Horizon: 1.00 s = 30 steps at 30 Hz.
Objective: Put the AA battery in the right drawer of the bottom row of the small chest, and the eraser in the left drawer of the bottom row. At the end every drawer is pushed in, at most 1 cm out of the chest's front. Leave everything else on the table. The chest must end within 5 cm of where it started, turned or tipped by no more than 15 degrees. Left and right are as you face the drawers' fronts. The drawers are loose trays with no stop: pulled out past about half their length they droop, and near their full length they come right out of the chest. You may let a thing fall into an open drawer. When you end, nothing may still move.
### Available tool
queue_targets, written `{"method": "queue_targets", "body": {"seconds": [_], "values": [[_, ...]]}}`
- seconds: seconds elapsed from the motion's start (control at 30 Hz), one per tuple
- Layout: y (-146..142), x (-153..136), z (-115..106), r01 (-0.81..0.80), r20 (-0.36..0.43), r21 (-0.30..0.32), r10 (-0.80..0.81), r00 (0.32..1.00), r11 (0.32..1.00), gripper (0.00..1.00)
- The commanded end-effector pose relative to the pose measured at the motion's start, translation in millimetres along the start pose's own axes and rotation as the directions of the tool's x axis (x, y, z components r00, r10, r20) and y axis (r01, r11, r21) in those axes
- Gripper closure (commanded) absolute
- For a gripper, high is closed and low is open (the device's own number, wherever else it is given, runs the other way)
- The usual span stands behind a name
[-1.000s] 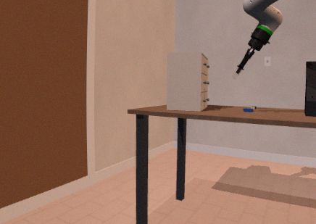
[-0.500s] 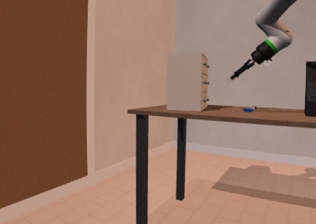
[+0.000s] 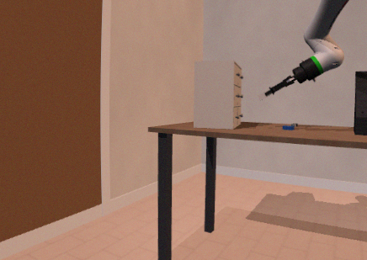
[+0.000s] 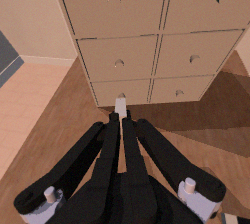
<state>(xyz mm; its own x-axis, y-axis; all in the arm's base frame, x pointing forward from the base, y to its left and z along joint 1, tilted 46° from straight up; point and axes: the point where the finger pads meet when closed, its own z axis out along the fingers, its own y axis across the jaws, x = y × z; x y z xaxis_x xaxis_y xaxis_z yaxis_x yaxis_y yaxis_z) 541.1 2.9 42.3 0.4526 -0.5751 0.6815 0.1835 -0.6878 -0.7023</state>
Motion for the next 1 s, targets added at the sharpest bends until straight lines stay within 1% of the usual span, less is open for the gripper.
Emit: {"method": "queue_targets", "body": {"seconds": [0.0, 0.13, 0.17, 0.97], "values": [[0.2, -0.2, 1.0, 0.001, -0.009, 0.000, -0.001, 1.000, 1.000, 1.00], [0.2, -0.2, 1.2, 0.001, -0.011, 0.000, -0.001, 1.000, 1.000, 1.00], [0.2, -0.2, 1.2, 0.001, -0.011, 0.000, -0.001, 1.000, 1.000, 0.80], [0.2, -0.5, 1.7, 0.001, -0.011, 0.000, -0.001, 1.000, 1.000, 0.80]]}}
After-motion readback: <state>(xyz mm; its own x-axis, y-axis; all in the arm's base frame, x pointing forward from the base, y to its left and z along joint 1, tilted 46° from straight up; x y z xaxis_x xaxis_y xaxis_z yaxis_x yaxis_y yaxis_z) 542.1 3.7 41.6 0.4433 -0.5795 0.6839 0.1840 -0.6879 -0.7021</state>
